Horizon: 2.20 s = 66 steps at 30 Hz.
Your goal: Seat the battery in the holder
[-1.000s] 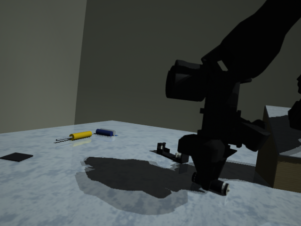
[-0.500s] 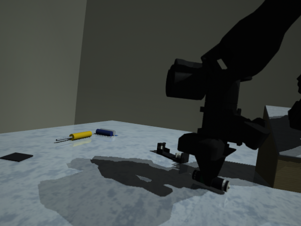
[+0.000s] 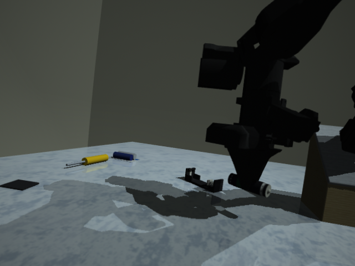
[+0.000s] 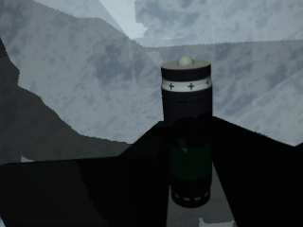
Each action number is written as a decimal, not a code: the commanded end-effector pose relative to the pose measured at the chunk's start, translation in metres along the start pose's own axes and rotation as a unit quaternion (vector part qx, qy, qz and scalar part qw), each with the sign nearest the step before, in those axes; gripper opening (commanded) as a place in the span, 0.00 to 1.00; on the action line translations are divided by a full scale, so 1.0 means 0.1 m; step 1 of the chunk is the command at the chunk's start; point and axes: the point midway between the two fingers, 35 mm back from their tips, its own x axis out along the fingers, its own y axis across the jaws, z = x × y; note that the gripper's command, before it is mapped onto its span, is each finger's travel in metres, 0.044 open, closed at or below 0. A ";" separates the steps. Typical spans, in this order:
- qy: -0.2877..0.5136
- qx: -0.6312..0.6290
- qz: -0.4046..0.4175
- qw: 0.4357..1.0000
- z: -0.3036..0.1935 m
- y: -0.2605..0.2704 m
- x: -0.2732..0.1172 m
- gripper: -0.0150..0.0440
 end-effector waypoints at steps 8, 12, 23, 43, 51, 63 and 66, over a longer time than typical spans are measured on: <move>0.007 0.308 0.002 0.951 -0.34 0.05 -0.07 0.36; 0.008 0.420 0.001 0.908 -0.46 0.08 -0.09 0.36; 0.013 0.692 -0.006 0.721 -0.84 0.24 -0.17 0.36; 0.012 0.977 -0.006 0.213 -1.39 0.58 -0.25 0.36; 0.010 1.000 -0.005 -0.017 -1.59 0.76 -0.27 0.36; 0.008 0.999 -0.009 -0.033 -1.61 0.77 -0.26 0.36; 0.012 0.999 -0.026 -0.032 -1.63 0.78 -0.19 0.36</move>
